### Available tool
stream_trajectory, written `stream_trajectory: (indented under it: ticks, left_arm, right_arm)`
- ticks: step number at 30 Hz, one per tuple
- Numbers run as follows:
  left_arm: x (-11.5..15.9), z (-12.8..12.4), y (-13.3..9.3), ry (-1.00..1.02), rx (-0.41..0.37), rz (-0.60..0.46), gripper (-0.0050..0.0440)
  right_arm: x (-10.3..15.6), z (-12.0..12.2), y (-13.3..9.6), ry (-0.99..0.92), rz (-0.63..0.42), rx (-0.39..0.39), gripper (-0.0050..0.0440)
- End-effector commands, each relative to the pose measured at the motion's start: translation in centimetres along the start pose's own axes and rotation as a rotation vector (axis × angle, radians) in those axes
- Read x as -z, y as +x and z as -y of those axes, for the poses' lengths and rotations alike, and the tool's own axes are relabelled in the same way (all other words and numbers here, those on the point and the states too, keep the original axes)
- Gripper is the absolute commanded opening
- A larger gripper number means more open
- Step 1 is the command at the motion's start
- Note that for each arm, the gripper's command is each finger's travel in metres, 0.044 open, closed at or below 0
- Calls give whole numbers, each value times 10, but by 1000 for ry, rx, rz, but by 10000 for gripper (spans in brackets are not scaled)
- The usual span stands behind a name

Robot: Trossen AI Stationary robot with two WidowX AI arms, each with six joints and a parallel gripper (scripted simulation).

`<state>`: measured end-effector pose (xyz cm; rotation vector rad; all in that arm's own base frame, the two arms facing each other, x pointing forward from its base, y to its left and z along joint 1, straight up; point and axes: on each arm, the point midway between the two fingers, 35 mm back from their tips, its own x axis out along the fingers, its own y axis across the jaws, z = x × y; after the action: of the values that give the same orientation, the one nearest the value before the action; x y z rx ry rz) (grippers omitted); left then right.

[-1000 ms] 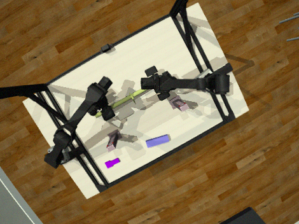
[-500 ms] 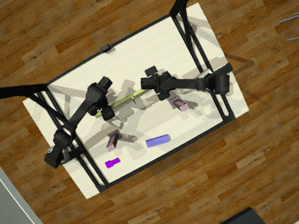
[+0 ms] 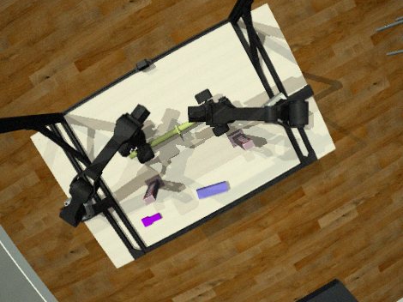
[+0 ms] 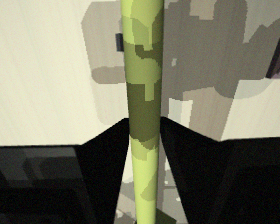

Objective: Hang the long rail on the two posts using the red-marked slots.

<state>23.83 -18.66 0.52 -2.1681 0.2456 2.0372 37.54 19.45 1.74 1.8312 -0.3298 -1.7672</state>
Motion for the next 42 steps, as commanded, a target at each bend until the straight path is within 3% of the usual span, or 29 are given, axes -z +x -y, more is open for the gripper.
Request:
stream_trajectory:
  ticks: [1, 12, 26, 36, 42]
  left_arm:
    - [3, 0, -10, -6, -5, 23, 0]
    - [3, 0, -16, -9, -6, 43, 0]
    - [5, 1, -15, -10, -7, 145, 0]
    - [5, 1, -14, -10, -8, 150, 0]
    - [5, 1, -14, -10, -8, 150, 0]
  right_arm:
    - [-3, -3, -2, 8, -22, 4, 0]
    - [-4, -3, 0, 19, -41, 4, 0]
    - [-1, 14, 27, 76, -126, 5, 0]
    - [0, 16, 30, 79, -130, 6, 0]
    - [0, 16, 30, 79, -130, 6, 144]
